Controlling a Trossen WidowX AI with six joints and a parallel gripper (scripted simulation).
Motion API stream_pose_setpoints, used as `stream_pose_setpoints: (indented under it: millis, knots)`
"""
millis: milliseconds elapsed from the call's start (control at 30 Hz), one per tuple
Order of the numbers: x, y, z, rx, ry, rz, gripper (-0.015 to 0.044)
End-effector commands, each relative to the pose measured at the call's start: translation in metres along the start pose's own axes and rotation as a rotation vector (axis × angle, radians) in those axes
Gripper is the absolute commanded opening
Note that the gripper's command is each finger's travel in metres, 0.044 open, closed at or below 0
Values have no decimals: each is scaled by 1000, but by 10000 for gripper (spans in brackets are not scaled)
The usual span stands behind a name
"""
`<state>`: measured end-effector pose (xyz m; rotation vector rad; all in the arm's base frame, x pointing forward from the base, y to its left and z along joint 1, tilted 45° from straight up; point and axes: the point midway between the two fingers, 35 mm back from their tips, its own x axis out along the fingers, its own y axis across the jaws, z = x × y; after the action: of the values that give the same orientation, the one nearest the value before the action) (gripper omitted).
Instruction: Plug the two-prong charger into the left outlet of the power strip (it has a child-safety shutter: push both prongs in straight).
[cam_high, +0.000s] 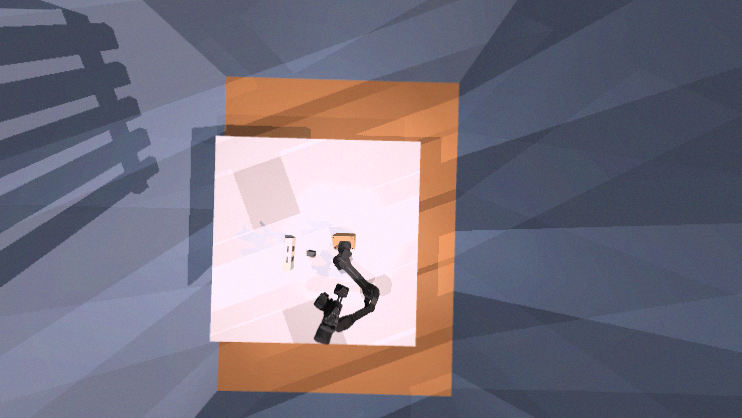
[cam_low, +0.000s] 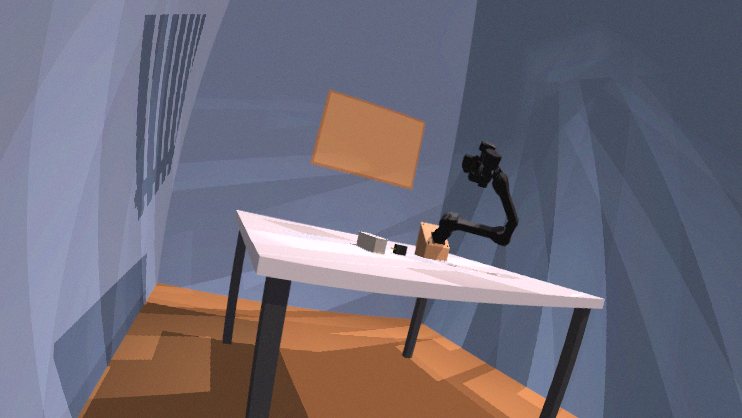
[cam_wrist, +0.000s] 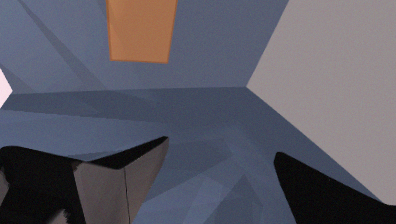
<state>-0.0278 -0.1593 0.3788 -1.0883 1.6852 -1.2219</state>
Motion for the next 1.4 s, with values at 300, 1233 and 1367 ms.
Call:
stream_pose_setpoints:
  millis: [300,1233,1367]
  knots:
    - [5,10,61,-31,-205,63,440]
    - [-38,100,221,-90,-734,554,440]
    - [-51,117,235,-98,-781,655,440]
